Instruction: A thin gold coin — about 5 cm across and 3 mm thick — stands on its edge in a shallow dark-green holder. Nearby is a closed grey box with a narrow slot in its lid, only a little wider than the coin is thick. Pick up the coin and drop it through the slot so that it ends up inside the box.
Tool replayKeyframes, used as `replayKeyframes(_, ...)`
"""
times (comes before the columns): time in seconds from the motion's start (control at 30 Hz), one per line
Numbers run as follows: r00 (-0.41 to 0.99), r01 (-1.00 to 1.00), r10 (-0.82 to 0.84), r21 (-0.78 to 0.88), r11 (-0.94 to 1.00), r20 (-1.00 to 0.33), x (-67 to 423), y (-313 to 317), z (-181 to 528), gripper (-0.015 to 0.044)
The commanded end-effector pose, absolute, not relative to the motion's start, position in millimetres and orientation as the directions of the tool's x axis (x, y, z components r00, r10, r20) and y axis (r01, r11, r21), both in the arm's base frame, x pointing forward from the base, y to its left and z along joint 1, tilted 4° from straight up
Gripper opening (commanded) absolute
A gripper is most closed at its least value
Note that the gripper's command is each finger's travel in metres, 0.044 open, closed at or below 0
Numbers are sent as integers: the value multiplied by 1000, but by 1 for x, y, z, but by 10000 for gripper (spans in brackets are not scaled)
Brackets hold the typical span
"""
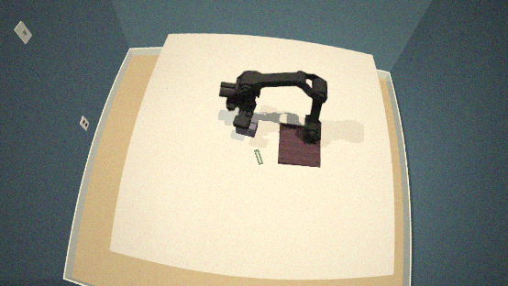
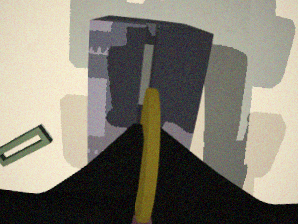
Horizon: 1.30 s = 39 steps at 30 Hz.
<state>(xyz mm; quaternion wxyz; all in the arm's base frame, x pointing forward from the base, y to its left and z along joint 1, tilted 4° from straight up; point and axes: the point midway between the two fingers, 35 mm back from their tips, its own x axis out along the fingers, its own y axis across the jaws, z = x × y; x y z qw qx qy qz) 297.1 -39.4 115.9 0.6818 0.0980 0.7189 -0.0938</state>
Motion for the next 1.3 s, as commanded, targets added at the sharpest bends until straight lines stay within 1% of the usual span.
replayKeyframes(0.0, -50, 268, 13, -1, 963, -999, 298, -39, 116, 0)
replayKeyframes(1.27, -50, 266, 13, -1, 964, -999, 296, -39, 102, 0)
